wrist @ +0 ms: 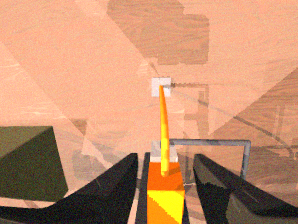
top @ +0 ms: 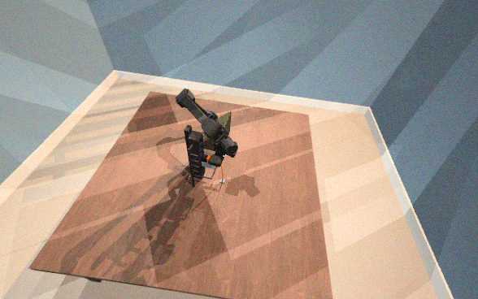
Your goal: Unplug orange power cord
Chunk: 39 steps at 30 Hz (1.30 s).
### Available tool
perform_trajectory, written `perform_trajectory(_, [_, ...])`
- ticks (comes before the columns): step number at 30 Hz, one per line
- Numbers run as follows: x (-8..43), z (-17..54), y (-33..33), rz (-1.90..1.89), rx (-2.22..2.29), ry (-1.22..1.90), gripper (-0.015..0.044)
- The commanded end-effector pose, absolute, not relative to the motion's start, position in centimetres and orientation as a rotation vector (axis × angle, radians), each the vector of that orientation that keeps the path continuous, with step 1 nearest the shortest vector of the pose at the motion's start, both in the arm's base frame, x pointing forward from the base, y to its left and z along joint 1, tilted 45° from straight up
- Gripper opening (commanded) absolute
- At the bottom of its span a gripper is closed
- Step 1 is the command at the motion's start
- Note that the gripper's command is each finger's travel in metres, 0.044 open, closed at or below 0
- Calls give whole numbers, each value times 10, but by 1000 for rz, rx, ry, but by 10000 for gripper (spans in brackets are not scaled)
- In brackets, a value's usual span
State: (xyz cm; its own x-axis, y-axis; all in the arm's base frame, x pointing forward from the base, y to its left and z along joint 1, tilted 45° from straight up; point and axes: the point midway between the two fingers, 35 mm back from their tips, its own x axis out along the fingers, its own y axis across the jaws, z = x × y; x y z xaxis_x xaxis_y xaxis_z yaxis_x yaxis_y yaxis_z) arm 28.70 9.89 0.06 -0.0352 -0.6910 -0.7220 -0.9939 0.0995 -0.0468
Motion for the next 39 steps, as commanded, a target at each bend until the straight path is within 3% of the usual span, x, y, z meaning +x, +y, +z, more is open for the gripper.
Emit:
perform_trajectory(1, [287, 5, 93, 655, -1658, 1794, 160])
perform_trajectory(34, [284, 16, 64, 653, -1659, 1795, 160])
perform_trajectory(39, [284, 17, 66, 654, -1652, 1795, 48])
